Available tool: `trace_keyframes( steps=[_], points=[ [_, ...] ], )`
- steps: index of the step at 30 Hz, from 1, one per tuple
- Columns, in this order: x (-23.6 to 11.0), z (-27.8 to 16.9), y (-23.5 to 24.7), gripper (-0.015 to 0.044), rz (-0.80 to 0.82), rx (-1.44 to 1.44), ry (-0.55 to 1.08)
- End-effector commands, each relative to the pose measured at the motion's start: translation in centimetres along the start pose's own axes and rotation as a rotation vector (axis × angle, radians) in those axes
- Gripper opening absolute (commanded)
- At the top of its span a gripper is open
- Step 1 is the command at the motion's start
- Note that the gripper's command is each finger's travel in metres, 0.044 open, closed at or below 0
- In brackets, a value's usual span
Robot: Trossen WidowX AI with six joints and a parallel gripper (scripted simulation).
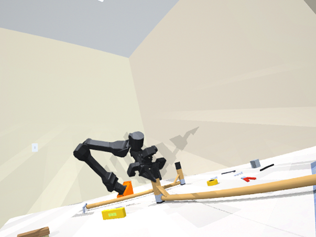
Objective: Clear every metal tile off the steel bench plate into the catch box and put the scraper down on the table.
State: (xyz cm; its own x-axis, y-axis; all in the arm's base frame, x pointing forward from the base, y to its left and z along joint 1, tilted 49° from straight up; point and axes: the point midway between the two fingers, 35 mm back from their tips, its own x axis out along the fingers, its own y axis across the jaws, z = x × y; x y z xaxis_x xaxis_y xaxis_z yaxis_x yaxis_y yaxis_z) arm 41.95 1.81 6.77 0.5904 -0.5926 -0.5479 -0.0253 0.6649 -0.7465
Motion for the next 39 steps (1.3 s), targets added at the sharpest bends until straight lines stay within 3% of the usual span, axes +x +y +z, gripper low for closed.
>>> trace_keyframes(
  steps=[1, 39],
  points=[
    [0.2, 1.0, -0.1, 0.0000, 0.003, 0.004, -0.012],
    [2.9, 5.0, -0.1, 0.0000, 0.002, 0.006, -0.013]
  ],
)
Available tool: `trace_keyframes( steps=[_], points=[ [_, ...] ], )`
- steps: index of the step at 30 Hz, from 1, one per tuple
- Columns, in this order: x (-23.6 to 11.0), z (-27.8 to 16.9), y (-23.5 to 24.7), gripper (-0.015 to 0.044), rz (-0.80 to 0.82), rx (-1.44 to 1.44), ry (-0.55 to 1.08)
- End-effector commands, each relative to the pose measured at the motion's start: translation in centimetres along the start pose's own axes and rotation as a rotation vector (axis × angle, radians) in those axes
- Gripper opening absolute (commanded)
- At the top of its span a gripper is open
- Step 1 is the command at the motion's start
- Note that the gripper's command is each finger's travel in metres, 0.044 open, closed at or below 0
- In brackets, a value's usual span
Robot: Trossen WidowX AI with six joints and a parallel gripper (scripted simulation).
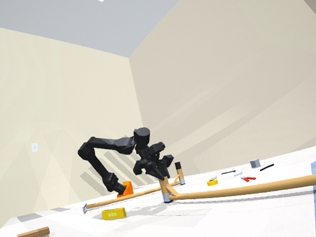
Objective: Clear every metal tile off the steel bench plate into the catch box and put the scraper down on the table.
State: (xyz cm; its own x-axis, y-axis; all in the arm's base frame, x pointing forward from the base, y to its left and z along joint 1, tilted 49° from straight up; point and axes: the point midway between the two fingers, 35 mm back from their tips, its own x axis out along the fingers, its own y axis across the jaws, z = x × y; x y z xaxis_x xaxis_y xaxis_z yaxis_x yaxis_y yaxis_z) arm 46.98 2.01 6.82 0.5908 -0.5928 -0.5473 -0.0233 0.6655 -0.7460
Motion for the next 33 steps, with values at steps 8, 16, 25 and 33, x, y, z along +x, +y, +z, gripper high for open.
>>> trace_keyframes(
  steps=[8, 16, 25, 33],
  points=[
    [0.7, 1.7, 0.0, 0.0000, 0.002, 0.004, -0.013],
    [1.4, 2.4, 0.0, 0.0000, 0.002, 0.004, -0.013],
    [2.2, 3.3, 0.1, 0.0000, 0.001, 0.005, -0.014],
    [2.9, 4.0, 0.1, 0.0000, 0.001, 0.005, -0.015]
  ],
)
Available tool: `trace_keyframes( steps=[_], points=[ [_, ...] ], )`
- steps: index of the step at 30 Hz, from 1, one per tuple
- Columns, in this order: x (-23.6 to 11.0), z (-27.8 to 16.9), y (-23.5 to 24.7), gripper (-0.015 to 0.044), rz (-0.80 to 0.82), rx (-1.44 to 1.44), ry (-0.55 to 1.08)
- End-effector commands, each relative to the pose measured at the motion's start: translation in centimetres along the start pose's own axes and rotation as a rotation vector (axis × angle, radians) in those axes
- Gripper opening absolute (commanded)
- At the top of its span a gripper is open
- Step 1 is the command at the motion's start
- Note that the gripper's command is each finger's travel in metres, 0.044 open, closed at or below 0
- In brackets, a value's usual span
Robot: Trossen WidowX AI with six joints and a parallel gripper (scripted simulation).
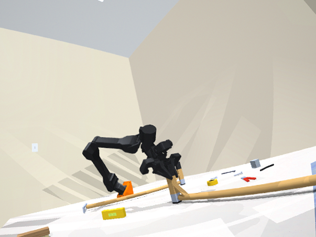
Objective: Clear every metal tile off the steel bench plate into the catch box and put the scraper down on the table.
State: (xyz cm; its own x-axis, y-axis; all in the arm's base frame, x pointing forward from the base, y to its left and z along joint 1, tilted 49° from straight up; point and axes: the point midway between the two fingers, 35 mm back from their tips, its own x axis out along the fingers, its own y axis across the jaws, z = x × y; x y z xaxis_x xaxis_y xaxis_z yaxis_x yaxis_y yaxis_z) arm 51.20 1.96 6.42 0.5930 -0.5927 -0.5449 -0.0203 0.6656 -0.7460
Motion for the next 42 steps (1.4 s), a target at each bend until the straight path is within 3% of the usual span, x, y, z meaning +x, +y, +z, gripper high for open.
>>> trace_keyframes(
  steps=[1, 42],
  points=[
    [0.2, 0.9, 0.0, 0.0000, 0.002, 0.002, -0.012],
    [-1.6, -0.9, 0.0, 0.0000, 0.003, 0.001, -0.005]
  ],
)
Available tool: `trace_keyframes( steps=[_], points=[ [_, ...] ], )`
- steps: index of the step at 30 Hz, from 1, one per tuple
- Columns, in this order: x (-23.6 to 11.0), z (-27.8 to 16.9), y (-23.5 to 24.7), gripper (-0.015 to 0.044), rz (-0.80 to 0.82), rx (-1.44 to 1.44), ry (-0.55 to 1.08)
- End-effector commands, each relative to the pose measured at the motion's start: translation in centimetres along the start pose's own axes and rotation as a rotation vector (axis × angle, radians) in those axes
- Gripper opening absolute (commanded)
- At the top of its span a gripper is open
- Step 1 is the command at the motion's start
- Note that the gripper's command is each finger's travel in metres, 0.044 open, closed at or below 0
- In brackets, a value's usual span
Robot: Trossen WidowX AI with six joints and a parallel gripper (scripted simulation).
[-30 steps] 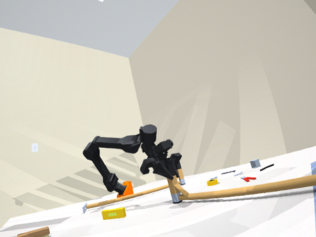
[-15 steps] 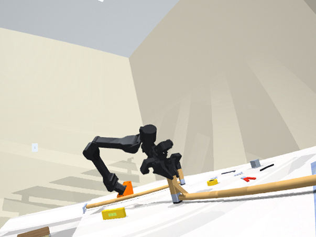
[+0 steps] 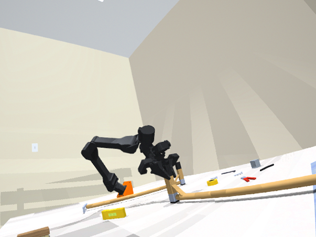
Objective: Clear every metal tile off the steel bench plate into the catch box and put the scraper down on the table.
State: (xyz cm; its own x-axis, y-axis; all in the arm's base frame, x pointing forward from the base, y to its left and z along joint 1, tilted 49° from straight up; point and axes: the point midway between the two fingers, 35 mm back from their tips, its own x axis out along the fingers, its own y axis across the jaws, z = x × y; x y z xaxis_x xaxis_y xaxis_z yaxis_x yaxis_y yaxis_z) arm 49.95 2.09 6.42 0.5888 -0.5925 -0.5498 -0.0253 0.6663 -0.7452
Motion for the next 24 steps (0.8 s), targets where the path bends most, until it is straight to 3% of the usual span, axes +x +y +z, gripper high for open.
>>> trace_keyframes(
  steps=[1, 24],
  points=[
    [-0.9, 0.0, -0.1, 0.0000, 0.000, 0.004, -0.010],
    [-3.1, -1.9, -0.1, 0.0000, 0.002, 0.004, -0.011]
  ],
)
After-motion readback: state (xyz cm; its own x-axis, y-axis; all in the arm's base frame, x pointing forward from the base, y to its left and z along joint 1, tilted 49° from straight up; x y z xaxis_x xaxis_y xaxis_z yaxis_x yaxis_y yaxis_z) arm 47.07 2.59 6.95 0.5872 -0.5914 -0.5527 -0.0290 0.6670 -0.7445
